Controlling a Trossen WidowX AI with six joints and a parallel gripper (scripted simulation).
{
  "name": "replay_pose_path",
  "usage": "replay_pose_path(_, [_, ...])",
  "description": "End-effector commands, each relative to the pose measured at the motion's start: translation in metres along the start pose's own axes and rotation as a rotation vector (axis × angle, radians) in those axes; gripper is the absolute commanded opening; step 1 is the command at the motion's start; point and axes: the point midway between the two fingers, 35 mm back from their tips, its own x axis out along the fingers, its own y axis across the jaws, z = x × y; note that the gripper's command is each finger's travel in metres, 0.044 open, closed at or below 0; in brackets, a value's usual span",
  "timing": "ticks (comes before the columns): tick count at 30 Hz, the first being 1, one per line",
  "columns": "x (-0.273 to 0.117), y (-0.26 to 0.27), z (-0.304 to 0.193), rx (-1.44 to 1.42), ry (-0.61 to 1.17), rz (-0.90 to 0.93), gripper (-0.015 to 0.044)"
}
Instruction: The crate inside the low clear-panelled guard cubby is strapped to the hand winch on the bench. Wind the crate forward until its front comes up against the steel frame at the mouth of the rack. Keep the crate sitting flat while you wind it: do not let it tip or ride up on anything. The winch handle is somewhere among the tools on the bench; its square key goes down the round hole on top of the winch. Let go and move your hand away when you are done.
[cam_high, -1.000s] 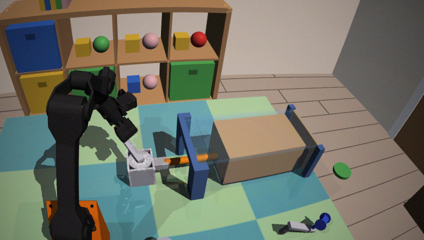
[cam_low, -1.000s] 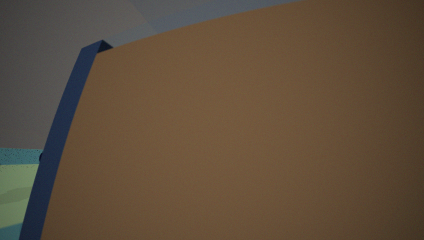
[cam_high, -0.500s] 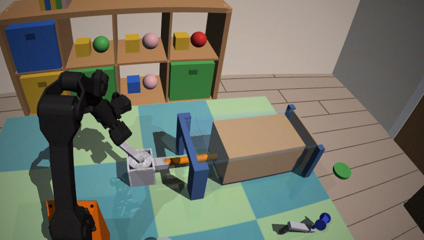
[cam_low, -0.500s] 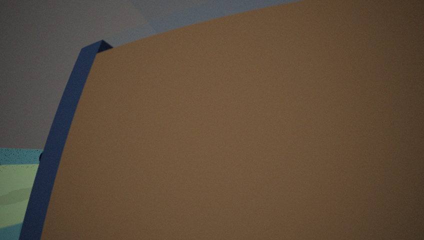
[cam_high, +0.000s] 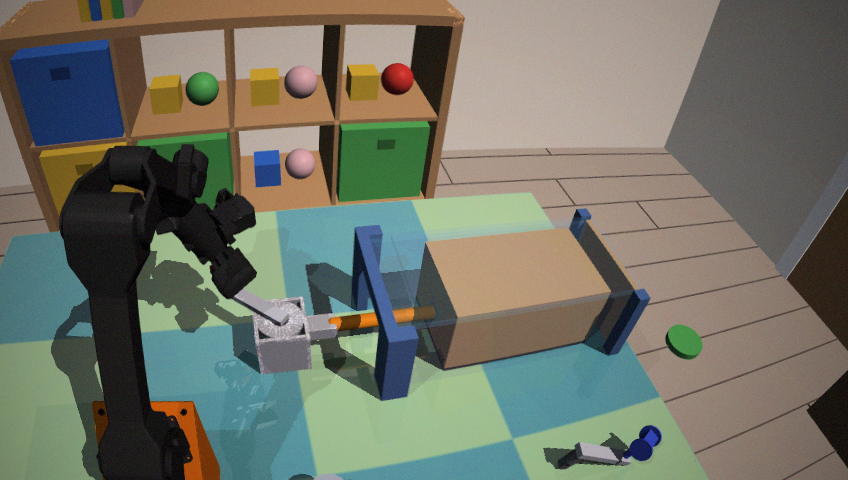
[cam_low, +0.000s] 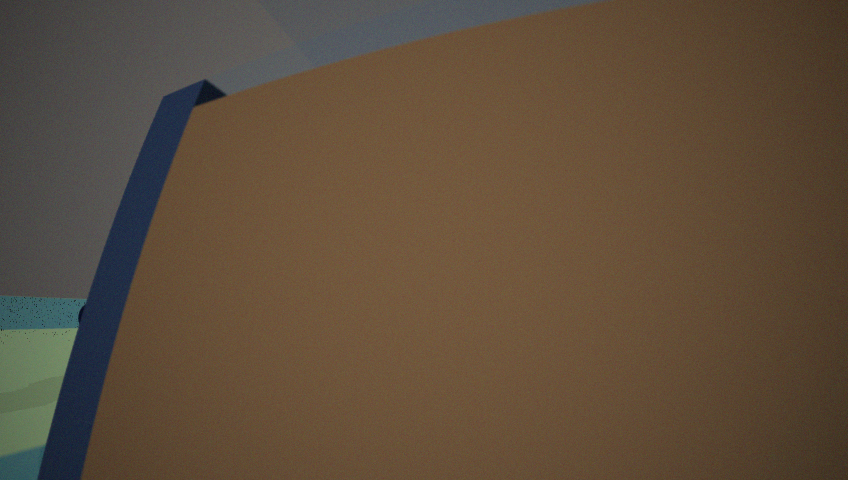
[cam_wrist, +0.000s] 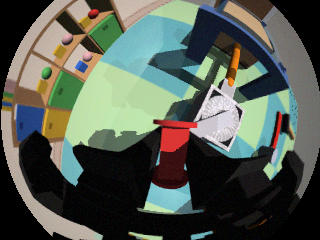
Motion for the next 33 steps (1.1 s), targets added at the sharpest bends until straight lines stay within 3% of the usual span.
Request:
replay_pose_path(1, [-0.003, -0.005, -0.013, -0.012, 0.023, -0.006, 0.0000])
replay_pose_path(33, [-0.015, -0.032, -0.039, -0.014, 0.025, -0.007, 0.0000])
